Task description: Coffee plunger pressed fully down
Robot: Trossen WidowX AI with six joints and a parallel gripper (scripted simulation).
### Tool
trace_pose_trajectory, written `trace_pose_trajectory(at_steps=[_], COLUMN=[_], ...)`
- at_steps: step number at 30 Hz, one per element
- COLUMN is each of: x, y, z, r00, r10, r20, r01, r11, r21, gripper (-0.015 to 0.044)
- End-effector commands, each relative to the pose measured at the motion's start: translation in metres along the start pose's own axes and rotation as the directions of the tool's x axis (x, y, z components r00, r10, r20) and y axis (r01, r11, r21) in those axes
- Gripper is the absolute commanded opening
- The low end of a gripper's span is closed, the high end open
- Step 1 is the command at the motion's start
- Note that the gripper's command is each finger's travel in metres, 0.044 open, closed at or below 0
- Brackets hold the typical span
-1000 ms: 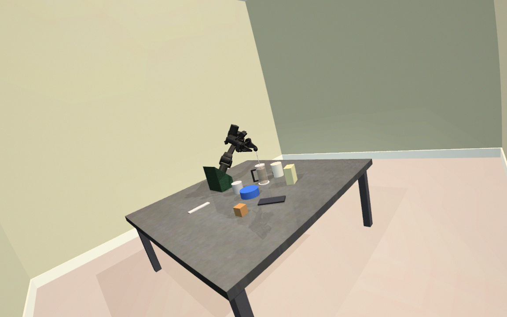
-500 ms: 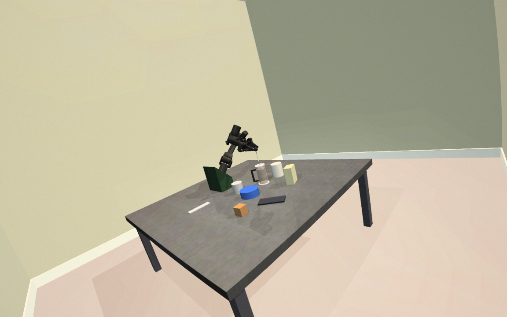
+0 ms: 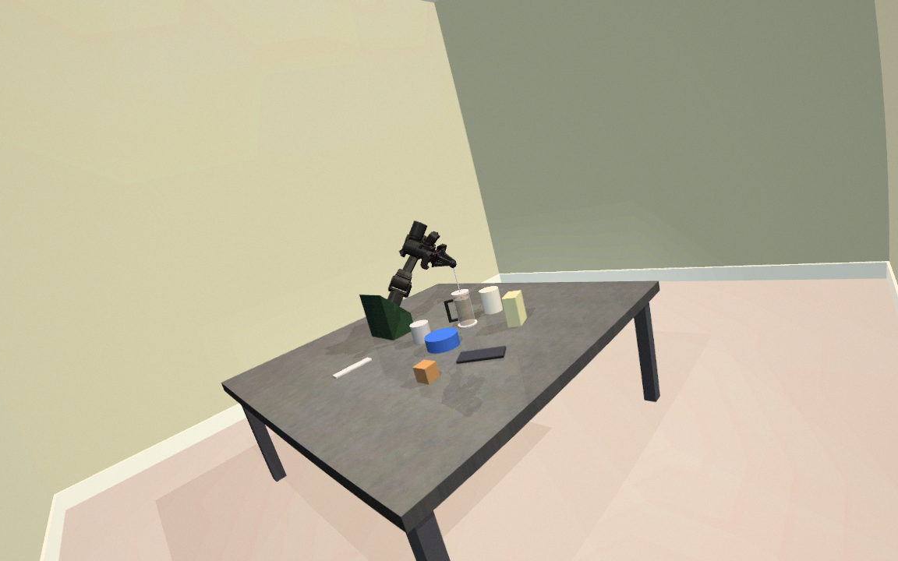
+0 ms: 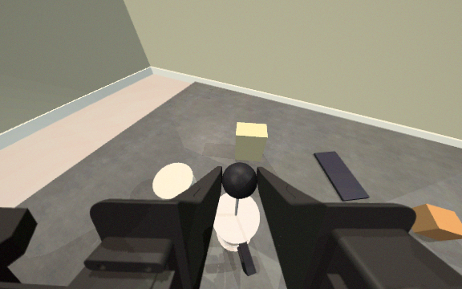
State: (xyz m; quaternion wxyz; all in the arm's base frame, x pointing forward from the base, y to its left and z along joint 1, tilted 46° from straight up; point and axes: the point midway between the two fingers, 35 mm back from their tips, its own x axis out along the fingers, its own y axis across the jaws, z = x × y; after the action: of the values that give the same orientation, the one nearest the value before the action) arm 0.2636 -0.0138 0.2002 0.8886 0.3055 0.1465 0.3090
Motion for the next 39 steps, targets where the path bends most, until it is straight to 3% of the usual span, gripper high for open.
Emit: trace_pose_trajectory(at_steps=[1, 39], x=[0.0, 0.035], y=[0.0, -0.009], z=[-0.001, -0.044], r00=[1.0, 1.0], r10=[-0.001, -0.008], r20=[0.0, -0.009], r01=[0.001, 0.008], r11=[1.0, 1.0], r21=[0.005, 0.001], gripper=[0.012, 0.012])
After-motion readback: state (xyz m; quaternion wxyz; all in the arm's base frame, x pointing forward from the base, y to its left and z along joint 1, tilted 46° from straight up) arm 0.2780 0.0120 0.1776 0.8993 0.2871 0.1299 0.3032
